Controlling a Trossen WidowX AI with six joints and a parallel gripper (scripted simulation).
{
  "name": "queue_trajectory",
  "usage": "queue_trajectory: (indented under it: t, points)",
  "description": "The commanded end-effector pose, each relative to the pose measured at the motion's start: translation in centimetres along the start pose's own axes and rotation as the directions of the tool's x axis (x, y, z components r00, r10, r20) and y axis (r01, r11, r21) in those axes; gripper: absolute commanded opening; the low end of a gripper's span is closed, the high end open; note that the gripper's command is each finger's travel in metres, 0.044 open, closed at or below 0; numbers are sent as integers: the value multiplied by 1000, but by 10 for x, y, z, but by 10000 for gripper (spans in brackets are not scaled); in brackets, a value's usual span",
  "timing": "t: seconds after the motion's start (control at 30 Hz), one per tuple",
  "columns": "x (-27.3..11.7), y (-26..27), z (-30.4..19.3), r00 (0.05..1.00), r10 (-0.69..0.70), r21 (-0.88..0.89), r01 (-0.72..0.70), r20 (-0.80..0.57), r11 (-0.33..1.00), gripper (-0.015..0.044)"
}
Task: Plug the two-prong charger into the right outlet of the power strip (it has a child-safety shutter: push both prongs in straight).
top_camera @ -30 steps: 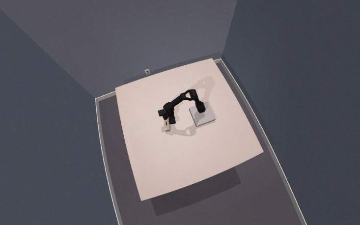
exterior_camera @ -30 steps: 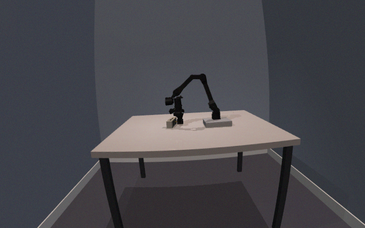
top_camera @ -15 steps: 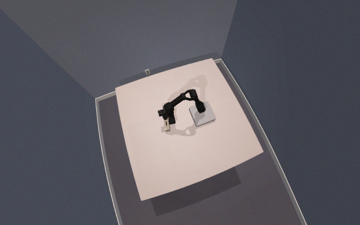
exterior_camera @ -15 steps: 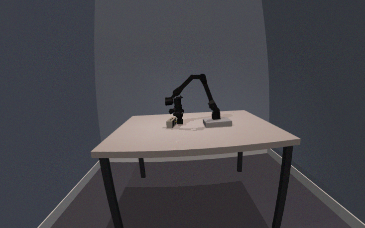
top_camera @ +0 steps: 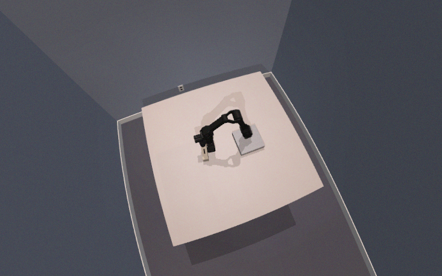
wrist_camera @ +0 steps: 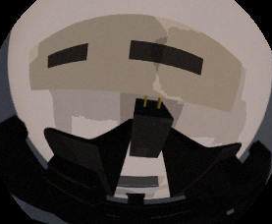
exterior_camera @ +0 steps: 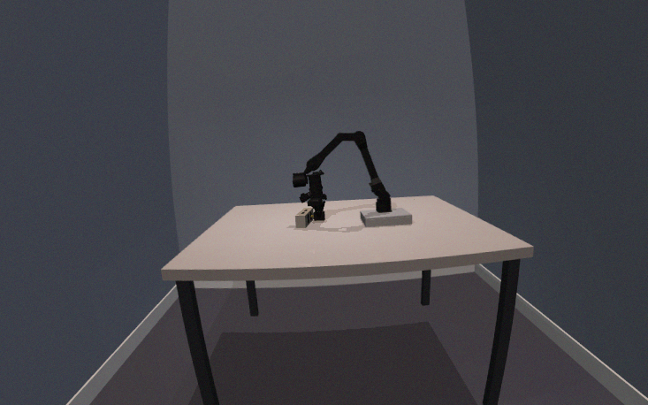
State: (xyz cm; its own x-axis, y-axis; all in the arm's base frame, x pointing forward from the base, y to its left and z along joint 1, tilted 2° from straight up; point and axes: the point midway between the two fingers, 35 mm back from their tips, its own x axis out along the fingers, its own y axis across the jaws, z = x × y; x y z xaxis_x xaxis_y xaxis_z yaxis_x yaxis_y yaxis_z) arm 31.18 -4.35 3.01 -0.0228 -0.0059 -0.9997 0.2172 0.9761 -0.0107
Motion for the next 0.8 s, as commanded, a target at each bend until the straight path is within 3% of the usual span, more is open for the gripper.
queue_trajectory:
  t: [0.0,0.77]
  points:
    - [-1,0,1,1000,-1,1,1,3,1000,0]
    - [-2,0,5,1000,-1,1,1,4,1000,0]
